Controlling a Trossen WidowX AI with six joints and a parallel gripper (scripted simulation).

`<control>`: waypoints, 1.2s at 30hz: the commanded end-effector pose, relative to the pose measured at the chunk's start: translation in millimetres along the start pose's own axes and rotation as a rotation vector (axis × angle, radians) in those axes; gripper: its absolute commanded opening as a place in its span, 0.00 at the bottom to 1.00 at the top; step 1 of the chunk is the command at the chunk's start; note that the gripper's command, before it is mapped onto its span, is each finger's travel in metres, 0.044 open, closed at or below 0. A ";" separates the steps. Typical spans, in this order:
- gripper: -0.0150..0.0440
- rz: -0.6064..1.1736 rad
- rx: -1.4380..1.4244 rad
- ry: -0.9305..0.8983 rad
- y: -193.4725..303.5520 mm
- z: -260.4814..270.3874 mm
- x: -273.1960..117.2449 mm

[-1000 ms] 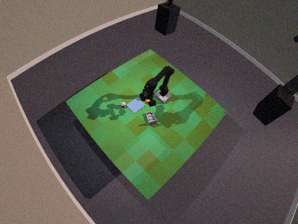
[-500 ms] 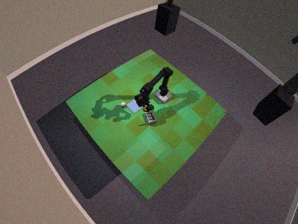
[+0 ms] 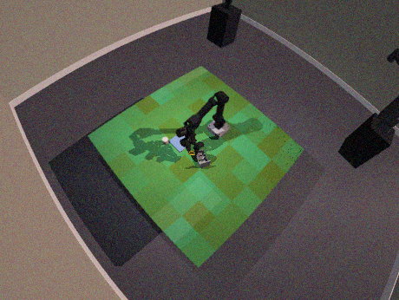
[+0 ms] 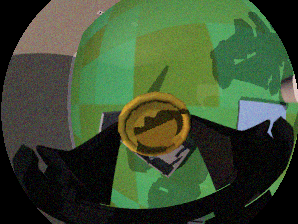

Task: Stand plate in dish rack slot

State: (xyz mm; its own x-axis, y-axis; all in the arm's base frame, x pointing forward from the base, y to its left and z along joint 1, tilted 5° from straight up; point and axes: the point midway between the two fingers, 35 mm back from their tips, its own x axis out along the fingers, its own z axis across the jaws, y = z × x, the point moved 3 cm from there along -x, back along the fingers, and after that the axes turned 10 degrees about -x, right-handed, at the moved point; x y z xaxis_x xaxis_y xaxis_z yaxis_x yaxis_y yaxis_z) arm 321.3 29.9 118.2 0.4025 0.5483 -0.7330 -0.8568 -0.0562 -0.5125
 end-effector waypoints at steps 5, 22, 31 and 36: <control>0.25 -0.128 -0.158 -0.122 9.8 -13.1 13.9; 0.25 -0.446 -0.537 -0.277 40.7 -24.8 14.1; 0.25 -0.617 -0.754 -0.324 63.9 -20.2 5.7; 0.25 -0.708 -0.876 -0.340 77.6 -14.8 -0.3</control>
State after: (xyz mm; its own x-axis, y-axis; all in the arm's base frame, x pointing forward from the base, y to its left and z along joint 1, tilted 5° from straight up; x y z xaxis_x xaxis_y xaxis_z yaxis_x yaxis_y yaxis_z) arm 271.8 11.9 74.3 0.4970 0.8595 -0.1193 0.0046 -0.1401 -0.9901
